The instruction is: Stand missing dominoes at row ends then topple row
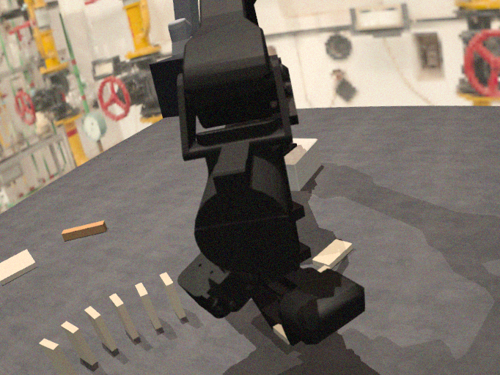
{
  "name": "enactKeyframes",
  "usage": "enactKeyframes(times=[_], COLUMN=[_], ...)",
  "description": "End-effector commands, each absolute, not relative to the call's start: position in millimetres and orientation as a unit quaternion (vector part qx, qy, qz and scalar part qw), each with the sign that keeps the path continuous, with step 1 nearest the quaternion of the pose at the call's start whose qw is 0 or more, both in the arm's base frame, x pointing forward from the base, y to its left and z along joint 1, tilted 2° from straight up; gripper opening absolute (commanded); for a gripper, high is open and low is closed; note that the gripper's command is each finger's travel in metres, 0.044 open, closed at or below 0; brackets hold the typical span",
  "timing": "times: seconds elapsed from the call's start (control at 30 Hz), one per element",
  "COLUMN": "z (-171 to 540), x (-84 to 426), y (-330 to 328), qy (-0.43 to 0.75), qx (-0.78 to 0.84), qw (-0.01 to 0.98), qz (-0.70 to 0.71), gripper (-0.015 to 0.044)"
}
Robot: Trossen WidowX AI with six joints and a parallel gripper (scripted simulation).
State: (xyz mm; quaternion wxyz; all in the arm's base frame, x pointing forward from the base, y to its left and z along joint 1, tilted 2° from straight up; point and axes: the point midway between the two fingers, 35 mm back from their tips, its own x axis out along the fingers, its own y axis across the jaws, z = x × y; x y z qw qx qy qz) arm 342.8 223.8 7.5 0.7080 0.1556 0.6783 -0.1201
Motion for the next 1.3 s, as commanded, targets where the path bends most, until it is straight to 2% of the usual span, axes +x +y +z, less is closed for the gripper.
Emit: enactKeyframes(times=[0.0,0.27,0.6,0.77,1.13,1.27], z=[7.5,9.5,114.7,128.6,133.9,133.7], x=[343.0,343.0,344.5,345.7,402.3,405.3], y=[223.9,223.9,223.4,223.7,238.6,239.0], qy=[0.678,0.678,0.678,0.678,0.654,0.648], qx=[0.156,0.156,0.156,0.152,-0.168,-0.188], qw=[0.708,0.708,0.709,0.710,0.712,0.708], qz=[-0.120,-0.120,-0.120,-0.115,0.192,0.210], gripper=[0.0107,0.0107,0.0107,0.0107,0.0107,0.0107])
